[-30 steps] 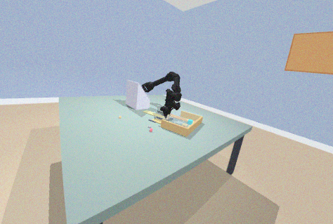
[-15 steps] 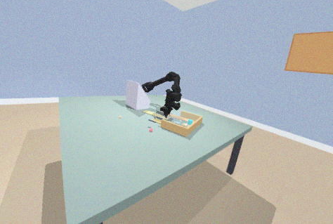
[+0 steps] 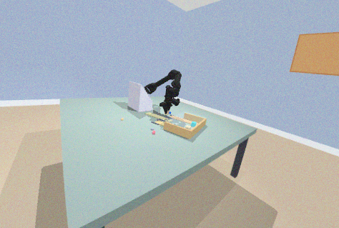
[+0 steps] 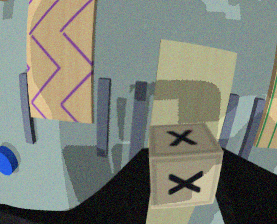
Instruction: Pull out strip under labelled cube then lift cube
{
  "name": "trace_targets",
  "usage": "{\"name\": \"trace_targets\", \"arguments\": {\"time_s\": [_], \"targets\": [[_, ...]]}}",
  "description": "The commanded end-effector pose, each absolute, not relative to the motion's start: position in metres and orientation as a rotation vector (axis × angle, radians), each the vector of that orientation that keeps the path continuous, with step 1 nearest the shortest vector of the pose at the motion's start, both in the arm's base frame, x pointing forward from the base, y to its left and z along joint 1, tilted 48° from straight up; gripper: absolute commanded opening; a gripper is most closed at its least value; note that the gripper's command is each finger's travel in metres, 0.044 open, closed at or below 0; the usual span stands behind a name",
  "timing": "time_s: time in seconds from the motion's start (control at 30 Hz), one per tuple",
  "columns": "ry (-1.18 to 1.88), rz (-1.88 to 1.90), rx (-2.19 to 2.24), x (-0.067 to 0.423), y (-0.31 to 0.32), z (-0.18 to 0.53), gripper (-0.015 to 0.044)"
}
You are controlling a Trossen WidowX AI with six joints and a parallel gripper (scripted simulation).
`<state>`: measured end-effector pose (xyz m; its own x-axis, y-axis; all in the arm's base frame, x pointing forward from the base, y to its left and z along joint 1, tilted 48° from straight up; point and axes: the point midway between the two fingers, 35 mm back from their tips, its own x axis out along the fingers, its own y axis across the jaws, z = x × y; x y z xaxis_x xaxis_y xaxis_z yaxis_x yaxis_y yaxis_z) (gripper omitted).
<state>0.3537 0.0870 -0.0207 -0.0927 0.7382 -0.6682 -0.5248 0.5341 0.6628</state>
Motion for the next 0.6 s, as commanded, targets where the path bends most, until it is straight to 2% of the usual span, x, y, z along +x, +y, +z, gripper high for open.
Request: {"name": "trace_targets", "arguments": {"time_s": [0.0, 0.57], "targets": [[1.287, 1.068, 0.212, 0.340, 0.079, -0.017, 0.0000], [1.289, 1.067, 0.213, 0.296, 0.072, -0.018, 0.0000]]}}
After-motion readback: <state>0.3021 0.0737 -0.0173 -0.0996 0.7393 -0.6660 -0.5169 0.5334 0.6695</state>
